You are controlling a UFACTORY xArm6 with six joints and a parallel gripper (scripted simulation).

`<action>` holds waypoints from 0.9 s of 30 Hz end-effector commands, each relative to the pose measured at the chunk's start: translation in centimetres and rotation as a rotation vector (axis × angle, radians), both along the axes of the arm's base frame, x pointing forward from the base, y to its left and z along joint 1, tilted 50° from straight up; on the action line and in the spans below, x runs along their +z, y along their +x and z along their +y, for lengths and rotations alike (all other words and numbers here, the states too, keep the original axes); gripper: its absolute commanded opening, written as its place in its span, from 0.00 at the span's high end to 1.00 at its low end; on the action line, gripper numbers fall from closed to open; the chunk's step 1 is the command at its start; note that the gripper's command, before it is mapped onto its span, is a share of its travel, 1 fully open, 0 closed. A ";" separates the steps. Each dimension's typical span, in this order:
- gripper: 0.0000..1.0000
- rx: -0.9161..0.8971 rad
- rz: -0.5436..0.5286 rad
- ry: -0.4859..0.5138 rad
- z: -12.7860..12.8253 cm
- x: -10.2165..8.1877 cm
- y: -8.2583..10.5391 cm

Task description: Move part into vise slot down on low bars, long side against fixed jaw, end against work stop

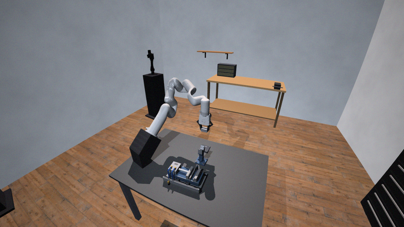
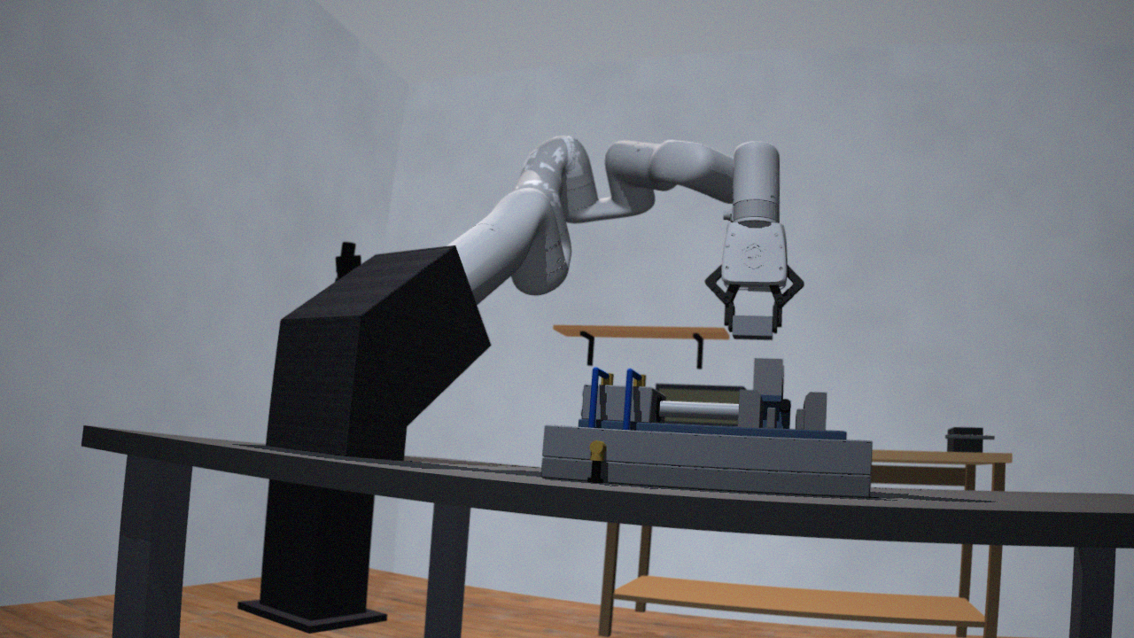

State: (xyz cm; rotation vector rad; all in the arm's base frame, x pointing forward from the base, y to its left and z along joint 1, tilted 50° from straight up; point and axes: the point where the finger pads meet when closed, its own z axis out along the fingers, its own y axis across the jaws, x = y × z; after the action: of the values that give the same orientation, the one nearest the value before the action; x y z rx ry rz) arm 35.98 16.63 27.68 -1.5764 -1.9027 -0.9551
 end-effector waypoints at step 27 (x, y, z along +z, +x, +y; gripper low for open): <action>1.00 -0.014 0.013 0.001 -0.1 0.0 0.1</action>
State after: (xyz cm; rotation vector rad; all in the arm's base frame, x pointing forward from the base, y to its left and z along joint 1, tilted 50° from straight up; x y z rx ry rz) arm 36.01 16.59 27.65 -1.5863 -1.8912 -0.9500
